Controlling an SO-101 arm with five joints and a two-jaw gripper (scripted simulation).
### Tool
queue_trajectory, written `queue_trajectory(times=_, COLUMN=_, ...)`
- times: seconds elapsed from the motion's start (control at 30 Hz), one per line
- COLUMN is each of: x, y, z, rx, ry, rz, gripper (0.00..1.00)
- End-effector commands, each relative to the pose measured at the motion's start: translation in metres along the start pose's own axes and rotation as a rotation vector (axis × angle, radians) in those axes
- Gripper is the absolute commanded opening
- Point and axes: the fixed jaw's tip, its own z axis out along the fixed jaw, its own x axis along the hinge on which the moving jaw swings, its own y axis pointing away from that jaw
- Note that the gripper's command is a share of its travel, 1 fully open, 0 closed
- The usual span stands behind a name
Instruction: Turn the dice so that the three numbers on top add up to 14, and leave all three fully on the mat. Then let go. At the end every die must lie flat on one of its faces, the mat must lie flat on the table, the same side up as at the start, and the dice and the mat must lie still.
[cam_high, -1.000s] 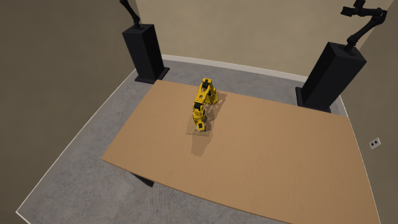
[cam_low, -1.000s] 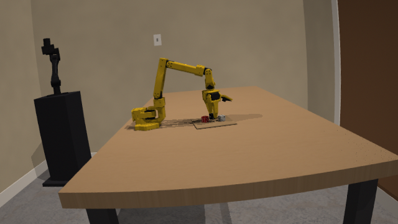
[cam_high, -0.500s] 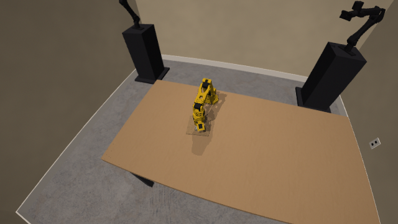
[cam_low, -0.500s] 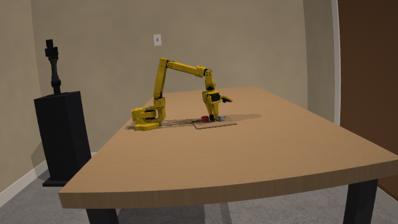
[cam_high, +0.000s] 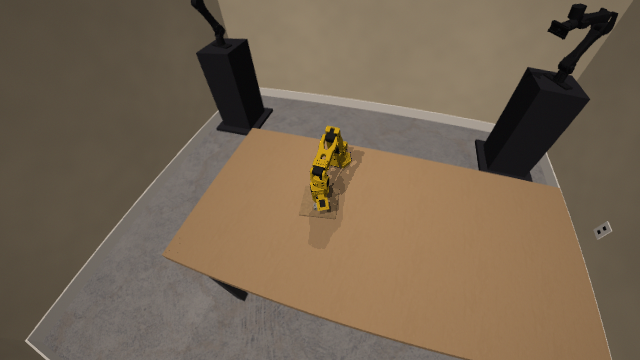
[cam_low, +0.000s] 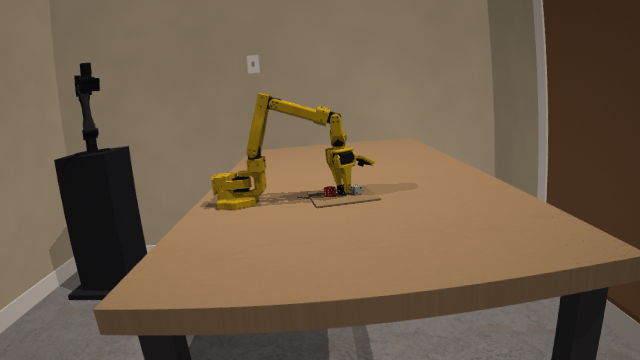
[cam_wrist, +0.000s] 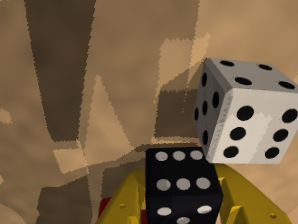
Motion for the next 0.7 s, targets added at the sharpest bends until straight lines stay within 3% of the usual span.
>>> queue_trajectory(times=0.0, x=-0.0016, y=-0.0034, z=-0.0029, rx=0.012, ry=-0.02, rz=0.004, gripper=0.03)
queue_trajectory(times=0.2, x=-0.0016, y=-0.0034, z=-0.0029, rx=0.012, ry=-0.02, rz=0.004, gripper=0.1)
queue_trajectory(times=0.67, x=-0.0016, y=-0.0033, z=-0.0029, rx=0.012, ry=-0.02, rz=0.004, gripper=0.14)
